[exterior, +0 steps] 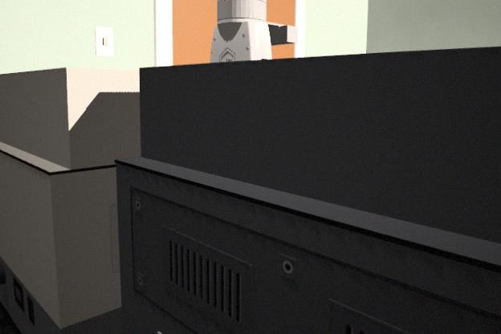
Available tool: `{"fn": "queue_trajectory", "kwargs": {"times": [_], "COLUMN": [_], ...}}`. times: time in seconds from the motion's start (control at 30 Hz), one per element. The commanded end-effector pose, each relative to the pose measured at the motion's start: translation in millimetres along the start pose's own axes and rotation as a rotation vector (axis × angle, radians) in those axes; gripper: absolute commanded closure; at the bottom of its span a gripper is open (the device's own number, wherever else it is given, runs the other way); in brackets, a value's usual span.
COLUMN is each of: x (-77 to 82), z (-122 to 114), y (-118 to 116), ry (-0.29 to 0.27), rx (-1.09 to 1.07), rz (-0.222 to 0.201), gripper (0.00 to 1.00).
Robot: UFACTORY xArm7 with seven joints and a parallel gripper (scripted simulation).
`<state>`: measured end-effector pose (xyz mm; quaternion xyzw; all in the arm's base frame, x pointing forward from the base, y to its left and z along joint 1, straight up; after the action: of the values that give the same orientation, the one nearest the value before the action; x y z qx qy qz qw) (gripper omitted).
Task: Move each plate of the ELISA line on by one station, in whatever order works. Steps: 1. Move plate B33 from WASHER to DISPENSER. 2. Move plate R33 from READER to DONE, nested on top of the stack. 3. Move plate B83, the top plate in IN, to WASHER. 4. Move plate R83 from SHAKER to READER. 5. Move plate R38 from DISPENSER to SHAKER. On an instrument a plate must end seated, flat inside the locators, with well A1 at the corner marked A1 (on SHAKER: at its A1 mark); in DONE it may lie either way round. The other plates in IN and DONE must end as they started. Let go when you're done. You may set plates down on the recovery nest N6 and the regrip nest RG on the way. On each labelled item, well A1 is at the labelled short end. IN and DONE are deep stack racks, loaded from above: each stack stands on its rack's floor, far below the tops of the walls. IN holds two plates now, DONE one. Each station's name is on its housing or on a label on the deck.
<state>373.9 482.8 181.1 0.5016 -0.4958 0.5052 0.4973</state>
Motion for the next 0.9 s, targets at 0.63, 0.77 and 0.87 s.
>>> {"fn": "queue_trajectory", "kwargs": {"times": [0.63,0.77,0.87], "x": [21.3,21.2,21.1], "z": [-1,-1,-1], "y": [-1,-1,-1], "ry": [-0.005,-0.004,-0.004], "rx": [0.0,0.0,0.0], "rz": [0.004,0.004,0.003], "gripper": [1.0,1.0,1.0]}}
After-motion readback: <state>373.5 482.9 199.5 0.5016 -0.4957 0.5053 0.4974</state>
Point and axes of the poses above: the point where the finger pads meet when closed, its own x axis back along the fingers, its own y axis across the jaws, z = x × y, the point moved 2 cm from there along x, back along the fingers
